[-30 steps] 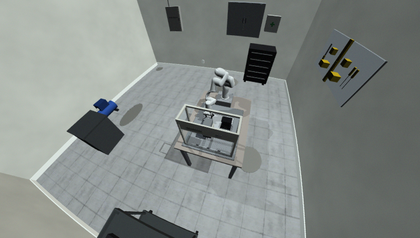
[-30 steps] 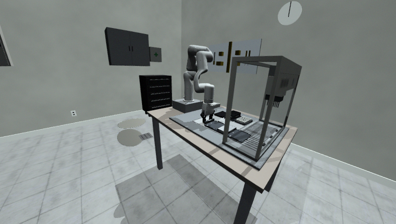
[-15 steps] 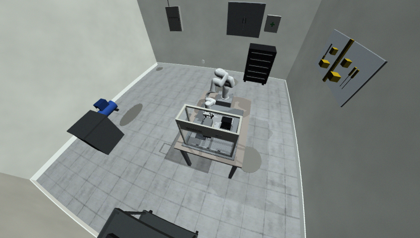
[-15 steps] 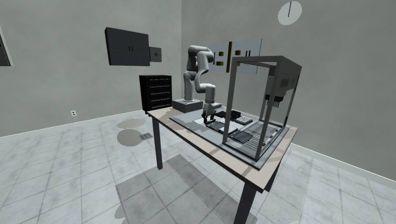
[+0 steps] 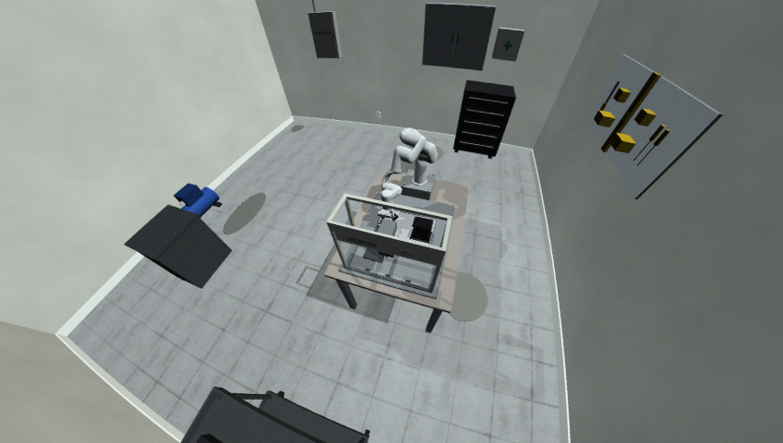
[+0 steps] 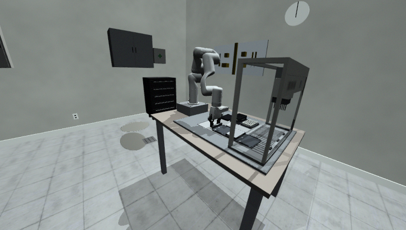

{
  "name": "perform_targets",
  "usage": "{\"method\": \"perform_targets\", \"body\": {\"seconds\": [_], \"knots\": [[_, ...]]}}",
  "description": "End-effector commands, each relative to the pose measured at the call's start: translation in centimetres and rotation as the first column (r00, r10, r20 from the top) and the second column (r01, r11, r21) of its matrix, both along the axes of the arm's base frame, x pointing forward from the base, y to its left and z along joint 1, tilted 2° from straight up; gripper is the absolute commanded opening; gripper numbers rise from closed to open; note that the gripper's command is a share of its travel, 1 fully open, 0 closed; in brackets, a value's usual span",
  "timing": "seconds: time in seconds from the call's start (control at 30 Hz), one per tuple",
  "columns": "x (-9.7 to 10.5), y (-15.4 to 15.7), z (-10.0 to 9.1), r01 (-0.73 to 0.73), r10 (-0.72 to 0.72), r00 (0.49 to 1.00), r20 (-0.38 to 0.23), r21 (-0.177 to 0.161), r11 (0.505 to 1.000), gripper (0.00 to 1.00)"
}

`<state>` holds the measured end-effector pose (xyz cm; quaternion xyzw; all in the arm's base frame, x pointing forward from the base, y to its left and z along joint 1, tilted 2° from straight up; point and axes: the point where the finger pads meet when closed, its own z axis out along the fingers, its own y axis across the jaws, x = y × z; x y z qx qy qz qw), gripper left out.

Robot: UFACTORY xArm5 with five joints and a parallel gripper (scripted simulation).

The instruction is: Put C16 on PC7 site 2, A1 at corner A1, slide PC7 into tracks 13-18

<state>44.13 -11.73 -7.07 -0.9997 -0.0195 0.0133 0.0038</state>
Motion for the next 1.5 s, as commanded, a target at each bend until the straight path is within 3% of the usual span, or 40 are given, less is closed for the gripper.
{"method": "perform_targets", "body": {"seconds": [0.0, 1.47], "knots": [[0.5, 0.0, 0.1, 0.000, 0.000, 1.000, 0.004, -0.001, 1.000, 0.81], [4.3, 0.1, 0.0, 0.000, 0.000, 1.000, 0.004, -0.002, 1.000, 0.81]]}}
